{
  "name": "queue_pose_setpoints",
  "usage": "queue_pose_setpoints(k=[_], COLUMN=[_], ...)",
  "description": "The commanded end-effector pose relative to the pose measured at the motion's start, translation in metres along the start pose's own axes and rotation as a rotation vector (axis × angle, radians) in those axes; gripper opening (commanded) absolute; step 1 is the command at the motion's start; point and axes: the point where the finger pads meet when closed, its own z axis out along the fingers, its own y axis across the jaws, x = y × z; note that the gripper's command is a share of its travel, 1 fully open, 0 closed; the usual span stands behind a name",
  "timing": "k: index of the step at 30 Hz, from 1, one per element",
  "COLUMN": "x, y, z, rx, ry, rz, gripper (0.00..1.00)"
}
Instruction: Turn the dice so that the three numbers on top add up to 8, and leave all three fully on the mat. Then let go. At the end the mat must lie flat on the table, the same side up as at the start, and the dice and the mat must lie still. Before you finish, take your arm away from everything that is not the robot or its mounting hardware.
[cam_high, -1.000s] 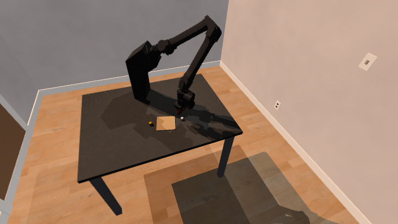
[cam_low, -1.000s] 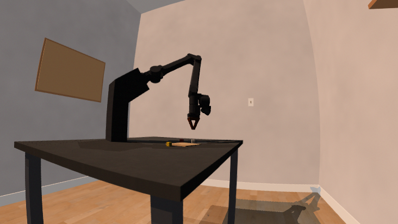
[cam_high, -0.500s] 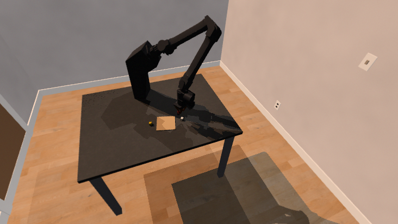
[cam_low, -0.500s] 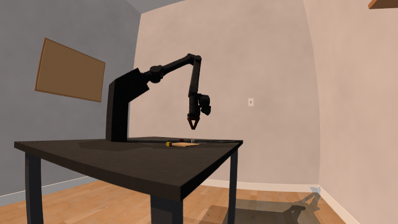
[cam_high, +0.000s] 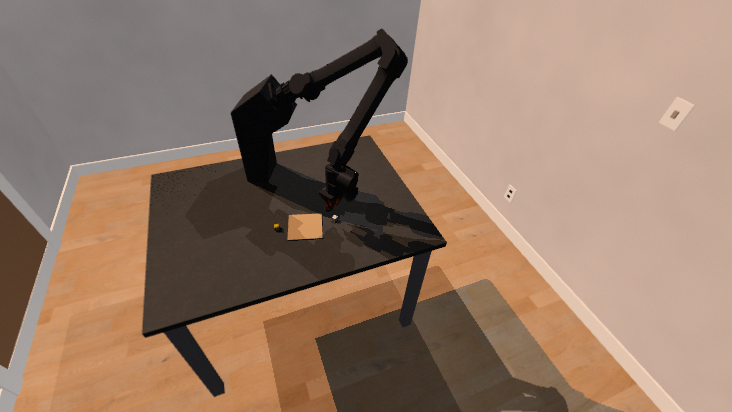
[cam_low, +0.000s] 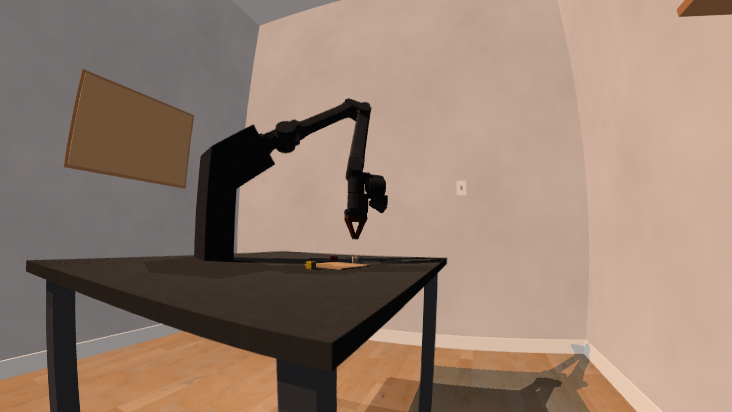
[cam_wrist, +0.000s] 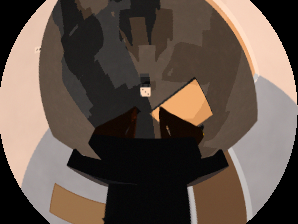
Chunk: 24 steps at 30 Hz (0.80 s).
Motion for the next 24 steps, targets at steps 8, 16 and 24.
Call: queue_pose_setpoints(k=[8, 16, 24], x=[-0.003, -0.003, -0.003], y=[0.006, 0.007, 0.007], z=[0.016, 0.025, 0.038], rx=[-0.010, -0.010, -0.010], ry=[-0.004, -0.004, -0.003], rz=[-0.008, -0.008, -0.007], gripper=[0.34, 0.34, 0.34])
